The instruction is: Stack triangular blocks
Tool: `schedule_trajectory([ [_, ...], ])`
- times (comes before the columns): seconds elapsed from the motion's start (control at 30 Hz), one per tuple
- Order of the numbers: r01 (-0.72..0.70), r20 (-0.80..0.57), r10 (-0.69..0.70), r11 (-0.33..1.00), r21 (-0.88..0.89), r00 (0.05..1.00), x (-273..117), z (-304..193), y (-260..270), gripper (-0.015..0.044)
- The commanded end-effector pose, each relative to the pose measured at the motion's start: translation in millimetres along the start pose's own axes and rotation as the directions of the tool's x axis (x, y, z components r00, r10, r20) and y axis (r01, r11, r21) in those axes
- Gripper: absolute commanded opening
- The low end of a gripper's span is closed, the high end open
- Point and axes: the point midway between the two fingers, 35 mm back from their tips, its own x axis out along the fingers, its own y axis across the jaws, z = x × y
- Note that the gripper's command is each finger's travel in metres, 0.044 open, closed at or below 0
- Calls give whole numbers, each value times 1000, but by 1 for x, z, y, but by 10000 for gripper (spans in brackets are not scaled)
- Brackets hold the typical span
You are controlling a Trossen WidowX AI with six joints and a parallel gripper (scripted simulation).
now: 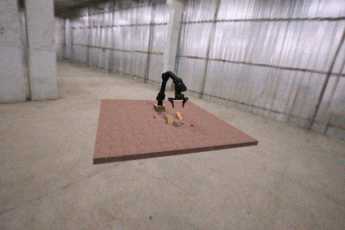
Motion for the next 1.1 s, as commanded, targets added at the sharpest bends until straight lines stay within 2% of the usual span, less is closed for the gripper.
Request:
schedule_trajectory([
  [0.0, 73, -178, -88, 994, -87, 980, 36, -13, -52, 440],
  [1.07, 78, -206, -98, 992, -100, 974, 73, -22, -64, 440],
])
